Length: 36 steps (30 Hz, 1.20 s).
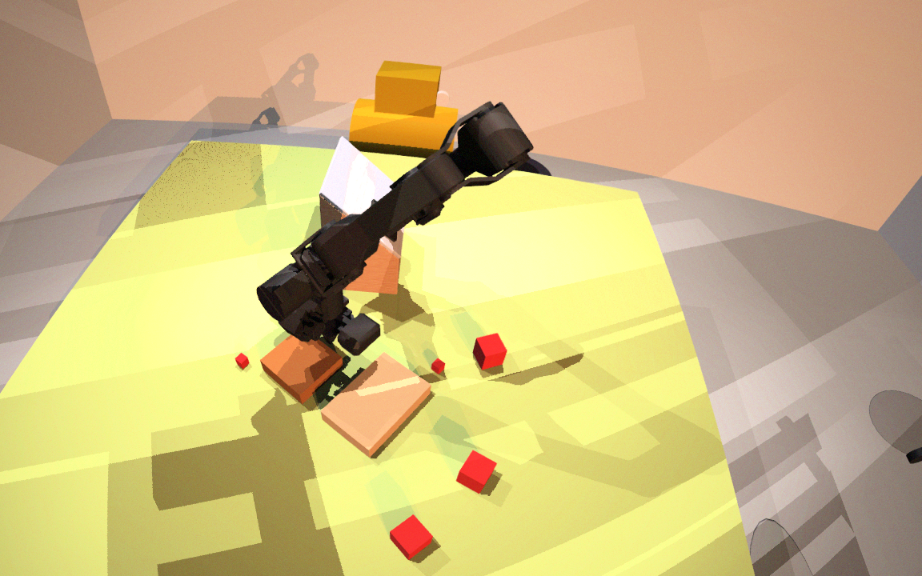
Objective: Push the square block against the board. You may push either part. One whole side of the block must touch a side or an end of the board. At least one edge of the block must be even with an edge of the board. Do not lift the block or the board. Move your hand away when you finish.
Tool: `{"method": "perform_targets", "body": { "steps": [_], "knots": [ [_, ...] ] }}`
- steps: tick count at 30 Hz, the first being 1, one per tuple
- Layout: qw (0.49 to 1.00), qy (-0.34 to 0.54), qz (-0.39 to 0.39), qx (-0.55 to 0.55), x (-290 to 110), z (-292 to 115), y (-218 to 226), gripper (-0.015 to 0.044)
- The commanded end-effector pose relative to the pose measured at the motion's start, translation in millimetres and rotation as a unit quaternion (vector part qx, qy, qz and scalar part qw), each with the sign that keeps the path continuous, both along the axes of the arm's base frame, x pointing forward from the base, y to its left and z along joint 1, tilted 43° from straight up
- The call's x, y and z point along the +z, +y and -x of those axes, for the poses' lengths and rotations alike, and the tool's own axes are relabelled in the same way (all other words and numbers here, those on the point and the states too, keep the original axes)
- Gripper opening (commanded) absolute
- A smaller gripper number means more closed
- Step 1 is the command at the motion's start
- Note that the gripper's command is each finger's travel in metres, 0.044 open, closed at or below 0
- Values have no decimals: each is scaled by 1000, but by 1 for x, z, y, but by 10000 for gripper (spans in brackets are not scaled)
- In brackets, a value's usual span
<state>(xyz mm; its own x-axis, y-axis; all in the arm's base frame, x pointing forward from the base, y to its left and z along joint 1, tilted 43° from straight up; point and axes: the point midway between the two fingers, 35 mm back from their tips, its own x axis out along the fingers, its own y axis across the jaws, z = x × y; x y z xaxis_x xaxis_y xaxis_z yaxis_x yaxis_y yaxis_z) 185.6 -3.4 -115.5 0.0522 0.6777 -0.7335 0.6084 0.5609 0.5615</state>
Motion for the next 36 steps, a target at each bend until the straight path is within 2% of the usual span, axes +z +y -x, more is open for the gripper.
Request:
{"method": "perform_targets", "body": {
  "steps": [1, 20, 27, 32, 36],
  "knots": [
    [1000, -1, 0, -2, 3, 4, 3, 0],
    [1000, 0, 0, -3, 14, 29, 18, 0],
    [1000, 0, 2, -3, 52, 29, -23, 0],
    [1000, 0, 3, -9, 49, 26, -22, 0],
    [998, 38, 0, -51, 45, 22, -29, 0]
  ]
}}
